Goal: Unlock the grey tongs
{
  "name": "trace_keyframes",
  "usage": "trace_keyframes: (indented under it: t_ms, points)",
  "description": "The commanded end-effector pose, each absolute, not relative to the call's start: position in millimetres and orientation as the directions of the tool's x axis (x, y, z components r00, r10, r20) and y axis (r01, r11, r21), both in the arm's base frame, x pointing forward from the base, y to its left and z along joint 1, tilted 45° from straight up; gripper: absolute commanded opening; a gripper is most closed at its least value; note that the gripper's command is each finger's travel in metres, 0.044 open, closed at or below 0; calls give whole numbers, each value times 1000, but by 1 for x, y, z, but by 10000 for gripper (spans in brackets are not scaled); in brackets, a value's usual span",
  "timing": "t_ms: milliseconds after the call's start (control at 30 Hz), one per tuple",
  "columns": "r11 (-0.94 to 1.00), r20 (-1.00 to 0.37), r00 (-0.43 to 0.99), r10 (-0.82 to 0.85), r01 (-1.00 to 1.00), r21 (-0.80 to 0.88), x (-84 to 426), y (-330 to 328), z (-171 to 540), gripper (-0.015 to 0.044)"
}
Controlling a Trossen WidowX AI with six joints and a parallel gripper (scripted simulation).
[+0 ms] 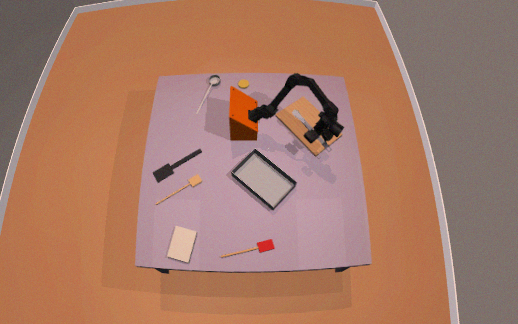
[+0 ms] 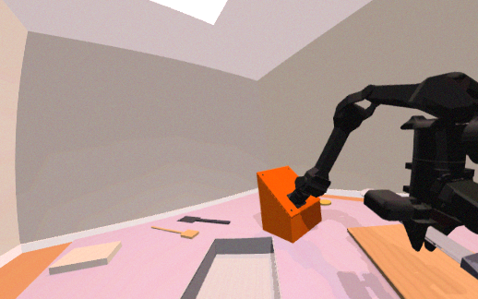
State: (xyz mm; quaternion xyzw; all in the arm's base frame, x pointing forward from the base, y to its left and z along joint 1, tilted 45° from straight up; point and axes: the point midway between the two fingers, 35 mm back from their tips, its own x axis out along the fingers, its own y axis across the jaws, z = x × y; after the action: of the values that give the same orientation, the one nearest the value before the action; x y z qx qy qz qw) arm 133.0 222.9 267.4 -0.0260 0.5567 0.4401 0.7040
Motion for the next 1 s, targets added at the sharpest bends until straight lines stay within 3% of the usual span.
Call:
trace_keyframes:
  t_ms: [0,967]
  points:
    - [595,-808,5,589,-680,429,121,225,270,-150]
    - [406,-760,36,648,-862,305,35,224,291,-150]
